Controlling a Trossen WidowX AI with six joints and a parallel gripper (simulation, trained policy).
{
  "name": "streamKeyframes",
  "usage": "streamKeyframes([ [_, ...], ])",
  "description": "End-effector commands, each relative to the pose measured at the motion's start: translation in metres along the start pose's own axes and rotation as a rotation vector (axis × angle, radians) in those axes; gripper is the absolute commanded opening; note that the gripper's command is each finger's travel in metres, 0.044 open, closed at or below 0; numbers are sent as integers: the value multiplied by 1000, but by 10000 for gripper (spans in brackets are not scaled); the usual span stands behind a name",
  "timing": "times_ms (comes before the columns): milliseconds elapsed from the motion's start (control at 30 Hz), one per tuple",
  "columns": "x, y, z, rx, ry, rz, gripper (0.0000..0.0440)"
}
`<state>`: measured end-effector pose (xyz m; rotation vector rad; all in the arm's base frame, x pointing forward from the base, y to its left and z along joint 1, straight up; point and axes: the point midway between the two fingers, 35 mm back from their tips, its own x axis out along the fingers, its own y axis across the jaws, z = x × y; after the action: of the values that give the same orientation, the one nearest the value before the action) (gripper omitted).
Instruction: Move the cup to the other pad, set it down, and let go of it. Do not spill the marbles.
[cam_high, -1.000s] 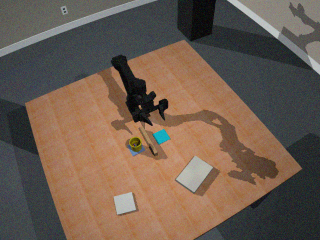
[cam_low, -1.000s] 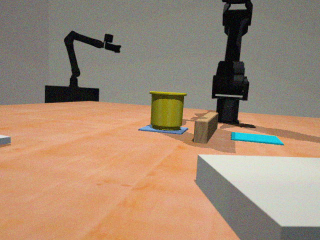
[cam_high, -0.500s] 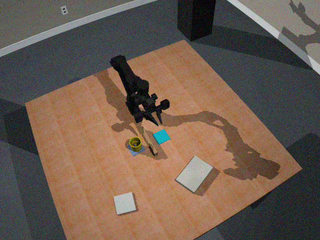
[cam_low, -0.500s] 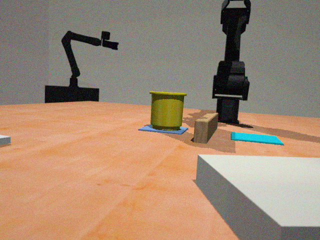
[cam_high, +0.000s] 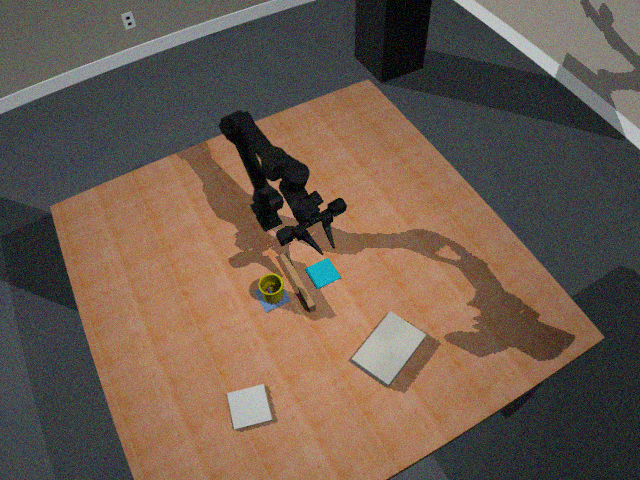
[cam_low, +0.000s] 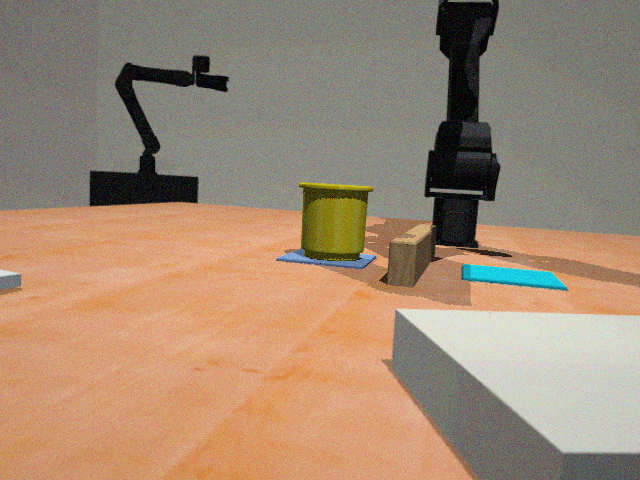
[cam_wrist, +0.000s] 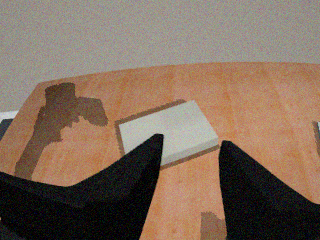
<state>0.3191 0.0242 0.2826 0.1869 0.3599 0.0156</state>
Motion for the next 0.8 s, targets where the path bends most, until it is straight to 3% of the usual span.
streamKeyframes([
  [0,2,3,-4,28,58,-5,142],
  [767,7,7,-36,64,418,-85,106],
])
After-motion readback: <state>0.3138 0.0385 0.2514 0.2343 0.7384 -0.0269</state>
